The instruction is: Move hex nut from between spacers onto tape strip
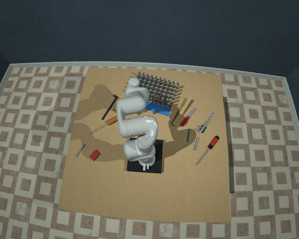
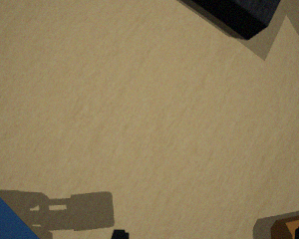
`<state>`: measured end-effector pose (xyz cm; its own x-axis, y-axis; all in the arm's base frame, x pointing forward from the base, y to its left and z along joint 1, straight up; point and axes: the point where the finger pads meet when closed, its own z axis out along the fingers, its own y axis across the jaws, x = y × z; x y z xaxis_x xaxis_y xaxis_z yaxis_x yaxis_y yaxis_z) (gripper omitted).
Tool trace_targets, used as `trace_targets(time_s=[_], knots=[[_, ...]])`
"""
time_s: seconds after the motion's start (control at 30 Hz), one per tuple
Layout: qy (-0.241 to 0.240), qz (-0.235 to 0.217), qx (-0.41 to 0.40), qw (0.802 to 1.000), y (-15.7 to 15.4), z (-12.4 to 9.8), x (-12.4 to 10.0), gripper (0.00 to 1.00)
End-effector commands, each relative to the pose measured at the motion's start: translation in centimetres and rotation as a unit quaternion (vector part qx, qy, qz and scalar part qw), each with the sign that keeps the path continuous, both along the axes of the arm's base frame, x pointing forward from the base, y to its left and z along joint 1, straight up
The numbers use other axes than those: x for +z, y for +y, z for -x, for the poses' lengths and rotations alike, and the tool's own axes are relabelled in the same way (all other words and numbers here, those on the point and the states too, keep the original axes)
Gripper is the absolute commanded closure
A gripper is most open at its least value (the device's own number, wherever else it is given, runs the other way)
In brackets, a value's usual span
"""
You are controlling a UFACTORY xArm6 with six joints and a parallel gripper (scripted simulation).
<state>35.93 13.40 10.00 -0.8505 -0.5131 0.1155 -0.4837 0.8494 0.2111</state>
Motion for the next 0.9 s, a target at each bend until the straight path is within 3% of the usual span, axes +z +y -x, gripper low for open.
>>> trace_targets(time_s=[0.0,0.13,0.23,0.3,0.37,0.57,0.6,0.63,0.7,0.73,0.8,0.87], knots=[[-0.028,-0.009,0.117,0.993,2.1,0.1,0.1,0.00],[-0.049,-0.013,0.234,0.971,4.8,0.9,0.1,0.00],[-0.052,-0.014,0.250,0.967,4.8,0.9,0.1,0.00],[-0.067,-0.017,0.344,0.936,7.4,1.7,0.1,0.00],[-0.071,-0.019,0.371,0.926,7.4,1.7,0.1,0.00],[-0.093,-0.025,0.520,0.849,10.9,3.1,0.3,0.00],[-0.093,-0.025,0.520,0.849,10.9,3.1,0.3,0.00],[-0.098,-0.026,0.559,0.823,11.8,3.6,0.3,0.00],[-0.102,-0.027,0.594,0.797,12.7,4.1,0.4,0.00],[-0.105,-0.028,0.622,0.775,13.5,4.5,0.4,0.00],[-0.105,-0.028,0.622,0.775,13.5,4.5,0.4,0.00],[-0.111,-0.030,0.670,0.733,14.8,5.2,0.5,0.00]])
